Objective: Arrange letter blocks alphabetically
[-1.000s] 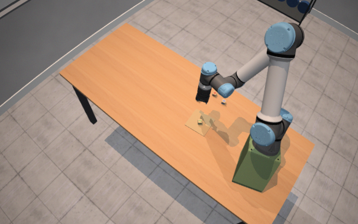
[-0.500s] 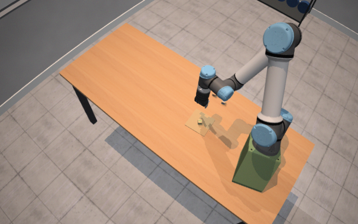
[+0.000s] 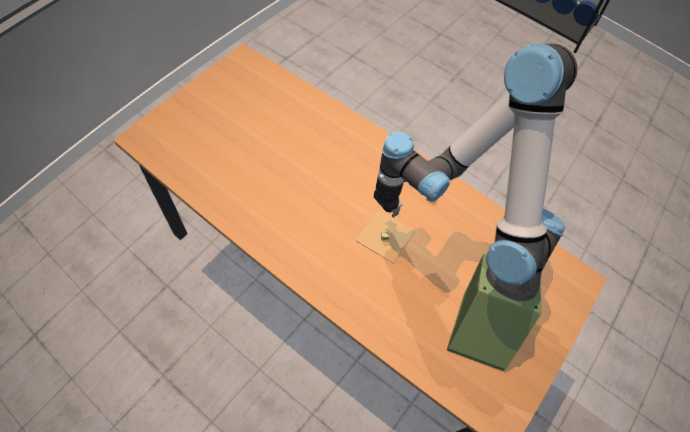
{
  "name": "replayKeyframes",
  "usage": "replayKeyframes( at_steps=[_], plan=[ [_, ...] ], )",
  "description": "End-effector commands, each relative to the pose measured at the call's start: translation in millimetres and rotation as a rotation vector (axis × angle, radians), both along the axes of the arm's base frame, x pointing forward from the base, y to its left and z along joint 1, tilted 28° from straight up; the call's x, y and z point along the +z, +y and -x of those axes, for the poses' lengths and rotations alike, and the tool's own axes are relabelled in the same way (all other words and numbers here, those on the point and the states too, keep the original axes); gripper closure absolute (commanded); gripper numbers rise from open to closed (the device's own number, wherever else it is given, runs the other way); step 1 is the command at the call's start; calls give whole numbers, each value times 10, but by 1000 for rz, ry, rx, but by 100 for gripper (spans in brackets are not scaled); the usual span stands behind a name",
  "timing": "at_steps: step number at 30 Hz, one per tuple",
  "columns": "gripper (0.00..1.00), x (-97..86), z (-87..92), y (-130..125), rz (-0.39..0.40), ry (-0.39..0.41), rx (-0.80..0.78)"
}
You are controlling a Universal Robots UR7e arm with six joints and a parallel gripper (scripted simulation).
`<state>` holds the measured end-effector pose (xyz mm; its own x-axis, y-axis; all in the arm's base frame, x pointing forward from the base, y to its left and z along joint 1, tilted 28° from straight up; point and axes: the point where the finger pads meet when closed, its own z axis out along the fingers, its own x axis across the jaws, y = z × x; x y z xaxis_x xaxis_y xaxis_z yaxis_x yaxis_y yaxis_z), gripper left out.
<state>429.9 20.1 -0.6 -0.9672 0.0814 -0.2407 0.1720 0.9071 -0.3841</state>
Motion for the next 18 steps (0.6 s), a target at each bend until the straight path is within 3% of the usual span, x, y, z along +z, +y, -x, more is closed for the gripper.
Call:
replayKeyframes(
  at_steps=[1,18],
  plan=[
    [0,-62,81,69,-24,-58,-125],
    [0,-181,225,218,-74,-178,-375]
  ],
)
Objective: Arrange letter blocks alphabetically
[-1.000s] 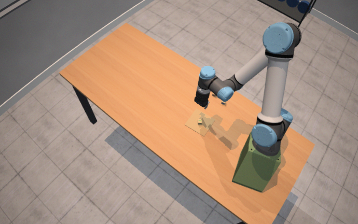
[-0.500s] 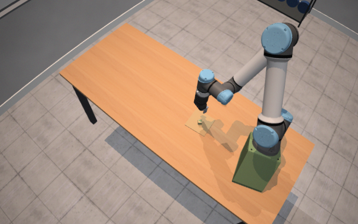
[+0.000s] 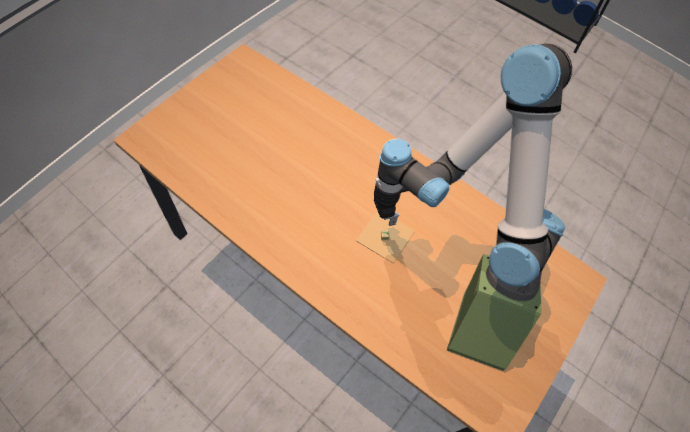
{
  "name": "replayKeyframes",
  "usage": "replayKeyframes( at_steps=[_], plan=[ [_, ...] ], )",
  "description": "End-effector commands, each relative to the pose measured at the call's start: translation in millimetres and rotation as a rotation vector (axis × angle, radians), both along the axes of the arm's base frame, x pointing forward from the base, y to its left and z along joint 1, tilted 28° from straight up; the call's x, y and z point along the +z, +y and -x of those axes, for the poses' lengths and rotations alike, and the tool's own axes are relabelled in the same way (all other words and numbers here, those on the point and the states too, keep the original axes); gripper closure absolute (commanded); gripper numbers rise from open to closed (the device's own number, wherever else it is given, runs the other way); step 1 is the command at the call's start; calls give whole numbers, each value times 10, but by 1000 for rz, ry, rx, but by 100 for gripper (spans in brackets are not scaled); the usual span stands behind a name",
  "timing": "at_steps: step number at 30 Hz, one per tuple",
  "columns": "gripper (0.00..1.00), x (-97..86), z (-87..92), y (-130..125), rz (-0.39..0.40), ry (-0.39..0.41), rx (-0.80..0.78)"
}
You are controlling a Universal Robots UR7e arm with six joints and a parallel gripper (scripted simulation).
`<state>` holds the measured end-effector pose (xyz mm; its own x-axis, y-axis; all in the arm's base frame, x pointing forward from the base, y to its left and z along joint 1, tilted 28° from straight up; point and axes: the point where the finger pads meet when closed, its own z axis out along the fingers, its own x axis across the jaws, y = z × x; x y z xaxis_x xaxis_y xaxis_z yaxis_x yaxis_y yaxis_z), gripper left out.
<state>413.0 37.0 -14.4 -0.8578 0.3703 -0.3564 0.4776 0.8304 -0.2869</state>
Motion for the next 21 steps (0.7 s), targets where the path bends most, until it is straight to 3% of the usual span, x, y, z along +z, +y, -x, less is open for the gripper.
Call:
replayKeyframes(
  at_steps=[1,21],
  plan=[
    [0,-49,63,57,-18,-44,-93],
    [0,-108,127,144,-46,-111,-226]
  ],
)
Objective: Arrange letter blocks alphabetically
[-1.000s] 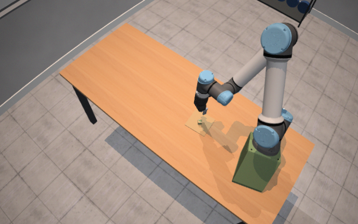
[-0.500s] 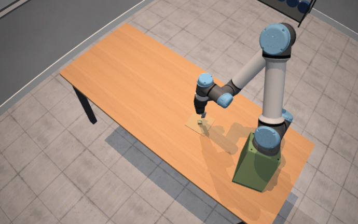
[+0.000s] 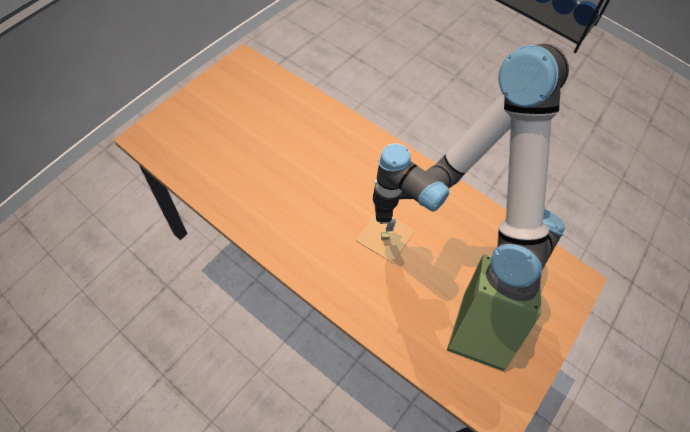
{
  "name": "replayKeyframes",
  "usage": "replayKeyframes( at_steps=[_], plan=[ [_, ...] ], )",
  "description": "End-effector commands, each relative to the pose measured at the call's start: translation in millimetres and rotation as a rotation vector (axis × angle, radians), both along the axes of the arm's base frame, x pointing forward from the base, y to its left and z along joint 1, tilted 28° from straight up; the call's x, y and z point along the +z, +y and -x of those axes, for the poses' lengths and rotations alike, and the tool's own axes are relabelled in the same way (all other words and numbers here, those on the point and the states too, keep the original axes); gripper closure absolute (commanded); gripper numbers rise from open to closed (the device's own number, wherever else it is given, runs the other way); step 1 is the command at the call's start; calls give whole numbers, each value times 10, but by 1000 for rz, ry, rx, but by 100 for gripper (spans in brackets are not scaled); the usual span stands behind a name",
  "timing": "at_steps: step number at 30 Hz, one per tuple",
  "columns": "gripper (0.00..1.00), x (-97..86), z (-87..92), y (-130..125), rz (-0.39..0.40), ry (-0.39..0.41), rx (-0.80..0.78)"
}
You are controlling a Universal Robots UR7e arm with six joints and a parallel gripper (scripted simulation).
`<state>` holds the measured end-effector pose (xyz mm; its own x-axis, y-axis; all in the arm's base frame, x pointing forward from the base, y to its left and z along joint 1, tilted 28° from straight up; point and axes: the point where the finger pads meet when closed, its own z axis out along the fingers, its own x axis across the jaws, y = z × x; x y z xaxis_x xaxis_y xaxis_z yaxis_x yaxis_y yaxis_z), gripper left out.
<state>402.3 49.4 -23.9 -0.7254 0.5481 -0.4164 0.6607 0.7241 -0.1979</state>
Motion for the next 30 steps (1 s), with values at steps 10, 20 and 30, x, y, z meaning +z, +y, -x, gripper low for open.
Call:
replayKeyframes(
  at_steps=[10,20,30],
  plan=[
    [0,-29,38,36,-11,-26,-54],
    [0,-30,40,38,-12,-29,-60],
    [0,-30,40,38,-12,-29,-60]
  ],
)
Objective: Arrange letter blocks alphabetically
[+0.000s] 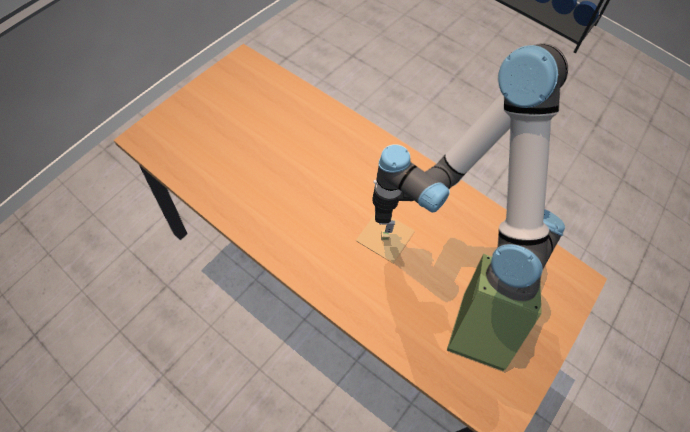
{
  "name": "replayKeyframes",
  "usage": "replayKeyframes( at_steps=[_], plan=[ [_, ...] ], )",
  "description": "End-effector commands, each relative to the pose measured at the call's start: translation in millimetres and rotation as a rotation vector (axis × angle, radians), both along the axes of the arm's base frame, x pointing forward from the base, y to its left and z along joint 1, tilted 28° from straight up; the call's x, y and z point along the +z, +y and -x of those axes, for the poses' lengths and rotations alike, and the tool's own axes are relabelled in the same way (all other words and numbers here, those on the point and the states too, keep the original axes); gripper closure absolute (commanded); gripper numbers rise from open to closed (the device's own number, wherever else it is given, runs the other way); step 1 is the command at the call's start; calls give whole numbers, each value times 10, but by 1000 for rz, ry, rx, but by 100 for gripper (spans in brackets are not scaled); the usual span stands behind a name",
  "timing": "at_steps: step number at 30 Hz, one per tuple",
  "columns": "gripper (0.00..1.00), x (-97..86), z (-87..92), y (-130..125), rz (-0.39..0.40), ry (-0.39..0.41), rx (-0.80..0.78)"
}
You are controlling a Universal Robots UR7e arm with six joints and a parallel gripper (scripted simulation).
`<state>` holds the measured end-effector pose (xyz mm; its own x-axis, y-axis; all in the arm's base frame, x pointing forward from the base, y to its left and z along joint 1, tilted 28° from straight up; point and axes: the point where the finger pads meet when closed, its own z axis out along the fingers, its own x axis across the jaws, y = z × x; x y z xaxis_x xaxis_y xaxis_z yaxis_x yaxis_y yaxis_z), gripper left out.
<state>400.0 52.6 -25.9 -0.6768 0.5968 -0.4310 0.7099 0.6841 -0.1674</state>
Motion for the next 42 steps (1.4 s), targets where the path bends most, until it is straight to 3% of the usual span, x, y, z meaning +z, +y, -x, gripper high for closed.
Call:
replayKeyframes(
  at_steps=[1,42],
  plan=[
    [0,-10,16,6,1,2,2],
    [0,-51,12,-22,1,4,0]
  ],
)
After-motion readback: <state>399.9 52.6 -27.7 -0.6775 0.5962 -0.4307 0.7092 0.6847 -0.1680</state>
